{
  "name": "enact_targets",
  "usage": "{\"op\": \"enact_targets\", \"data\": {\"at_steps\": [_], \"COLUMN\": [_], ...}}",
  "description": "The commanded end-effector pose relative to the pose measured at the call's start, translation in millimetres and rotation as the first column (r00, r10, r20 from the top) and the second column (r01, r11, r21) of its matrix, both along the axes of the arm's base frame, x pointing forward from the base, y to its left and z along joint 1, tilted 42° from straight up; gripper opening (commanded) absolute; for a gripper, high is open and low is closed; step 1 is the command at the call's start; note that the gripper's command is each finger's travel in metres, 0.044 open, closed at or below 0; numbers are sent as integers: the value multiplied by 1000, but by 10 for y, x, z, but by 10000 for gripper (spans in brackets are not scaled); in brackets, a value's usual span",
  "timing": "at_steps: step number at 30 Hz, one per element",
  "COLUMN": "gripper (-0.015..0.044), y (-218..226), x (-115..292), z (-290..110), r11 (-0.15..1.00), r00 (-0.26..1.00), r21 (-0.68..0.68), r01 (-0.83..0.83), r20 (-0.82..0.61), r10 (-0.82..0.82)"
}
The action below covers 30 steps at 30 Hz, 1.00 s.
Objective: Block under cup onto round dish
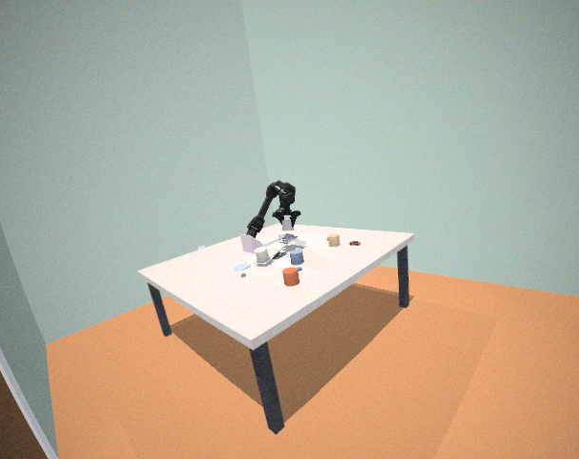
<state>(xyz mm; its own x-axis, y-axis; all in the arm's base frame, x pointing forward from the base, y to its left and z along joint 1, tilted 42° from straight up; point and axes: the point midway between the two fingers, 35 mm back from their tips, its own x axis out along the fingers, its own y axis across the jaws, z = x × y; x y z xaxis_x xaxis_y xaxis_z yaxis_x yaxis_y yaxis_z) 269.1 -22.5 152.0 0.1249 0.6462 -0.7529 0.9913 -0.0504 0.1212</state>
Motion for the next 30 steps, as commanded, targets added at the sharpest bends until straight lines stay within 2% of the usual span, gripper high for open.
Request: {"op": "enact_targets", "data": {"at_steps": [1, 20, 30], "gripper": [0, 0, 0], "y": [-38, -171, -146], "x": [-7, -81, -74], "z": [39, 227, 200], "r11": [1000, 1000, 1000], "r00": [1000, 1000, 1000], "r21": [-4, 1, 6], "r01": [-2, -3, -1], "r20": [3, 4, 0], "r10": [2, 3, 1]}}
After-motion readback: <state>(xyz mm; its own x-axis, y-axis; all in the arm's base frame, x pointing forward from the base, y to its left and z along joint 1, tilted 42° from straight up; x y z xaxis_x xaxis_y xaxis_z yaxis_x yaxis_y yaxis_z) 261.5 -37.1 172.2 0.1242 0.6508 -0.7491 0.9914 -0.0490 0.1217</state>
